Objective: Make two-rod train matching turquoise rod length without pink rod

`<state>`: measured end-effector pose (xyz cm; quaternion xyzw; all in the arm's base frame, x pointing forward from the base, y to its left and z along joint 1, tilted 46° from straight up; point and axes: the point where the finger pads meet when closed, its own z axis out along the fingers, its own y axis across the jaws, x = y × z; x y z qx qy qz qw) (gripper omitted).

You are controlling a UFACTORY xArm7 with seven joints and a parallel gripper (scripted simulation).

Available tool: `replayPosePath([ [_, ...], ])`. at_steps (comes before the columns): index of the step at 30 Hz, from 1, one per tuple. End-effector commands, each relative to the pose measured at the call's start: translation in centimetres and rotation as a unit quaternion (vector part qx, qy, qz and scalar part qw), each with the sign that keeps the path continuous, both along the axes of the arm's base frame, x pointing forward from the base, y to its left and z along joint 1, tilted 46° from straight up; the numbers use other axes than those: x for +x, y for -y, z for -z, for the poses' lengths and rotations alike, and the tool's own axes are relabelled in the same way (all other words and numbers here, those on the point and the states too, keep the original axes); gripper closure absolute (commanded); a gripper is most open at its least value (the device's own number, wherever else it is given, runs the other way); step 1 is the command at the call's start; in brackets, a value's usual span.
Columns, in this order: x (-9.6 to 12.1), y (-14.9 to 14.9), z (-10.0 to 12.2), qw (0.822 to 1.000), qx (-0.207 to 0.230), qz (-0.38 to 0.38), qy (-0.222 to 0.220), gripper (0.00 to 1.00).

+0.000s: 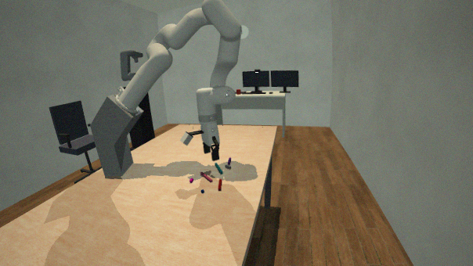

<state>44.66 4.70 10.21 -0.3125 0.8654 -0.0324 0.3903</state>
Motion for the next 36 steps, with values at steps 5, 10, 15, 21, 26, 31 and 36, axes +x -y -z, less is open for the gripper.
replayPosePath([
  [5, 0.01, 0.02, -0.03, 1.0, 0.0, 0.0, 0.0, 0.0],
  [10, 0.01, 0.02, -0.03, 1.0, 0.0, 0.0, 0.0, 0.0],
  [15, 0.01, 0.02, -0.03, 1.0, 0.0, 0.0, 0.0, 0.0],
  [21, 0.01, 0.02, -0.03, 1.0, 0.0, 0.0, 0.0, 0.0],
  [26, 0.01, 0.02, -0.03, 1.0, 0.0, 0.0, 0.0, 0.0],
  [31, 0.01, 0.02, -0.03, 1.0, 0.0, 0.0, 0.0, 0.0],
  [36, 0.01, -0.03, -0.04, 1.0, -0.013, -0.013, 0.004, 0.0],
])
